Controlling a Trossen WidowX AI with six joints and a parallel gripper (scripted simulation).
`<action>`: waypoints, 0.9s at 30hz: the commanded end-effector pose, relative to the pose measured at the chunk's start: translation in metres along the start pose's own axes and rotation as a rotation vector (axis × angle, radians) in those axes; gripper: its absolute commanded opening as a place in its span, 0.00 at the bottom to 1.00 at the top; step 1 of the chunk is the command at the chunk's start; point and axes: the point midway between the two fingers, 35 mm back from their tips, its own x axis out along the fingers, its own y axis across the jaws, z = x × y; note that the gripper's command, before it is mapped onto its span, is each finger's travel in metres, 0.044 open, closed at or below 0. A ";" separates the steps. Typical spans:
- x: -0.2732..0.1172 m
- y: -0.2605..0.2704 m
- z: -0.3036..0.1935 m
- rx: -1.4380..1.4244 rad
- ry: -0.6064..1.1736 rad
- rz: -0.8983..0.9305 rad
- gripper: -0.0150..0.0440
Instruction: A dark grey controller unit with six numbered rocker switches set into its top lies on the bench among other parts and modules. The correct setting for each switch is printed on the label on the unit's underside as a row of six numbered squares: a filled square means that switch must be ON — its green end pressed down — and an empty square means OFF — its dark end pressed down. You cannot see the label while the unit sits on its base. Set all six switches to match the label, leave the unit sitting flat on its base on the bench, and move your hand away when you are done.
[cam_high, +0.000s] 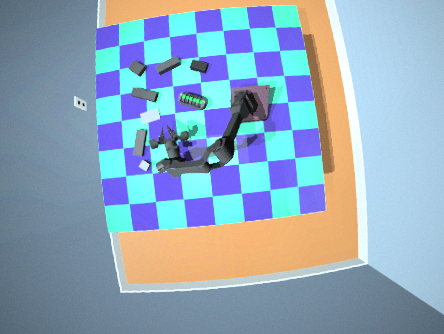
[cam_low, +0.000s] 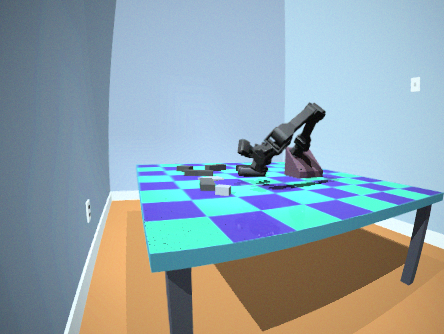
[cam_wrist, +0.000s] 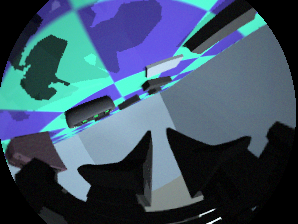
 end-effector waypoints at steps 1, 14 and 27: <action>0.060 0.031 -0.018 0.125 -0.041 0.241 0.25; 0.161 0.151 -0.061 0.667 -0.227 0.954 0.25; 0.162 0.232 -0.072 1.403 -0.532 1.566 0.25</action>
